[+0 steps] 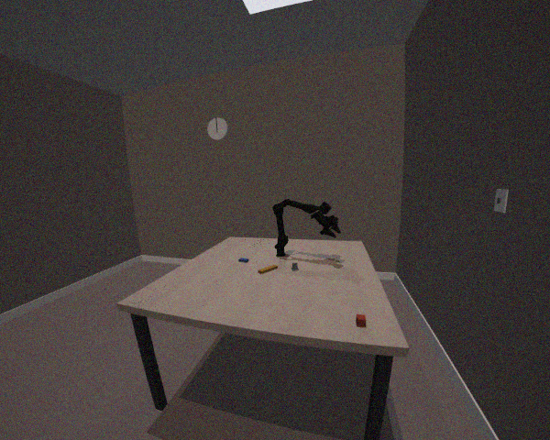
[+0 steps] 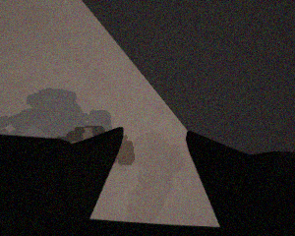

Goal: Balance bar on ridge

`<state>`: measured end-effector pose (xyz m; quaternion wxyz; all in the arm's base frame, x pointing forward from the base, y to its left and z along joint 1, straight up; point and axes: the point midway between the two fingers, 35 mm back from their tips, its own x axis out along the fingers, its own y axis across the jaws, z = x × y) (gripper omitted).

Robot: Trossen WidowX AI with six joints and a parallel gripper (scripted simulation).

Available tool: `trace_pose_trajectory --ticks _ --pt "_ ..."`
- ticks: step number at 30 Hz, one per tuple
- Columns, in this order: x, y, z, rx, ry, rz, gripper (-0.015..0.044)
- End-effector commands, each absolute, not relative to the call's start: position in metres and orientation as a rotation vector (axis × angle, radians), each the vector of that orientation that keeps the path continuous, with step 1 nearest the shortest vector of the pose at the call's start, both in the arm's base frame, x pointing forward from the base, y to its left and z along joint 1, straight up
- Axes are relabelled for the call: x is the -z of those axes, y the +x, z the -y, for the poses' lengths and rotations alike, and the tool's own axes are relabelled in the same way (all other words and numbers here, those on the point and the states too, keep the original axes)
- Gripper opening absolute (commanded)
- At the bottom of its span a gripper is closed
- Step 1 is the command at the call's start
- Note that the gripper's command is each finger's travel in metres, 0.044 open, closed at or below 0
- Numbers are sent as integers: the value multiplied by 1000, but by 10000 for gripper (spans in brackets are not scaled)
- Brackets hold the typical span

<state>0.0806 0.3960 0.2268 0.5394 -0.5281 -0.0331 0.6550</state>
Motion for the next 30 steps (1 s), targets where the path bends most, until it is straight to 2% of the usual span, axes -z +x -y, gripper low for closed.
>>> trace_pose_trajectory --ticks 1,30 --pt "-221 99 -389 -1522 -1213 -23 315" --pt "-180 242 -297 -1053 -849 -704 315"
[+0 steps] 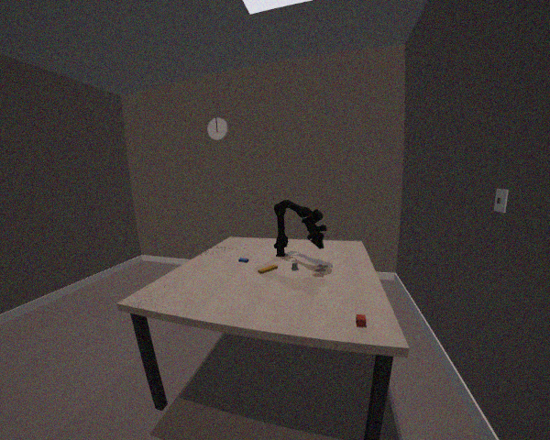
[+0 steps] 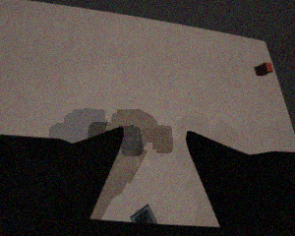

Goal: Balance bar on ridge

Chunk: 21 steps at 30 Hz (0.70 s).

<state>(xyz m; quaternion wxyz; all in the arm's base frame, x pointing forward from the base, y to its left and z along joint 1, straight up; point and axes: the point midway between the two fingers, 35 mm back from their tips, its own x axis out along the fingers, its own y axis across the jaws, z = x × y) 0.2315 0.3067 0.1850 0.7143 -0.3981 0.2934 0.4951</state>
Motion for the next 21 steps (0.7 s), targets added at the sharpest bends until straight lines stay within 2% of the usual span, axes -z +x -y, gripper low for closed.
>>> trace_pose_trajectory --ticks 1,21 --pt "-178 246 -293 -1036 -836 -721 315" --pt "-157 305 -202 -691 -546 -1032 315"
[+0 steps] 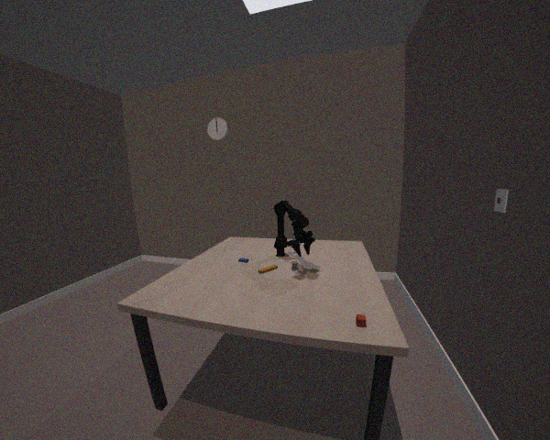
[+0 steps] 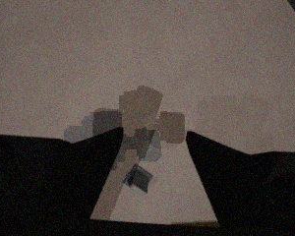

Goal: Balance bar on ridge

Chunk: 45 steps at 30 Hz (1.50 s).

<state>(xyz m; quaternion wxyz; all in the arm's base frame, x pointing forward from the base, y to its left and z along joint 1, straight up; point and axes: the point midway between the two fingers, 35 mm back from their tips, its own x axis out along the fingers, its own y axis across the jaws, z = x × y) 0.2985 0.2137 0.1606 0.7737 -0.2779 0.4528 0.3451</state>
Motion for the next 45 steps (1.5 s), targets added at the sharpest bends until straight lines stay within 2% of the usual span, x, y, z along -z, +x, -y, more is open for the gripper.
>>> trace_pose_trajectory --ticks 1,24,45 --pt "-155 307 -197 -667 -524 -1049 315" --pt "-135 332 -90 -205 -103 -1322 315" --pt "-121 320 16 397 425 -1471 315"
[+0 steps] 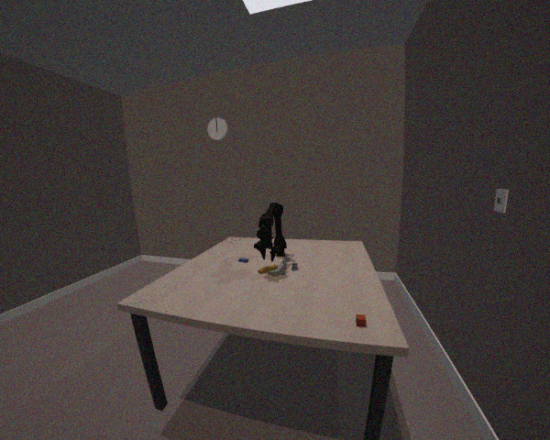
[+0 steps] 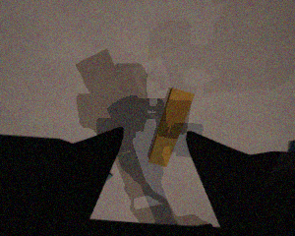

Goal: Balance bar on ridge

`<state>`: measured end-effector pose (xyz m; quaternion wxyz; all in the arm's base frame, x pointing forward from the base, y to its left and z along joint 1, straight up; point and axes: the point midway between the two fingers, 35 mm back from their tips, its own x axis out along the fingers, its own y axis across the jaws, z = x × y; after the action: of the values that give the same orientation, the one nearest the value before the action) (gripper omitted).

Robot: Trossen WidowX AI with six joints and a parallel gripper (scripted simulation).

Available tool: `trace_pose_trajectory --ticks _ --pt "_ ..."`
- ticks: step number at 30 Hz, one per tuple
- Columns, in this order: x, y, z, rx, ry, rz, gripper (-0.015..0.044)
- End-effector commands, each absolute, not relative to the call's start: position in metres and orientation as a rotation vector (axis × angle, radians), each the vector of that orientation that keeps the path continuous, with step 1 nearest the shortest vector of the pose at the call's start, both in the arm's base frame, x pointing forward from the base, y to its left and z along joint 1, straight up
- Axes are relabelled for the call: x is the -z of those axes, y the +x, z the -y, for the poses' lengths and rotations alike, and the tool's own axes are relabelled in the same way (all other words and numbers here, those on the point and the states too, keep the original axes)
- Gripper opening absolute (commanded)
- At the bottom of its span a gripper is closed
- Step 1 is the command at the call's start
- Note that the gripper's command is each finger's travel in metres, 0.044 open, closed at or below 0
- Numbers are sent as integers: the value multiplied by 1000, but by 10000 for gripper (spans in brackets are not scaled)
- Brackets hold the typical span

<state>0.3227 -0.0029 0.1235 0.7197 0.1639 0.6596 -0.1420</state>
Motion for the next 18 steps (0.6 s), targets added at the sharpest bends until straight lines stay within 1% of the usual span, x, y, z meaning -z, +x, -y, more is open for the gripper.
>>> trace_pose_trajectory --ticks 1,4,10,18 --pt "-121 319 21 426 450 -1474 315" --pt "-120 316 31 495 507 -1479 315" --pt "-116 316 32 500 511 -1480 315" --pt "-76 317 32 500 511 -1480 315"
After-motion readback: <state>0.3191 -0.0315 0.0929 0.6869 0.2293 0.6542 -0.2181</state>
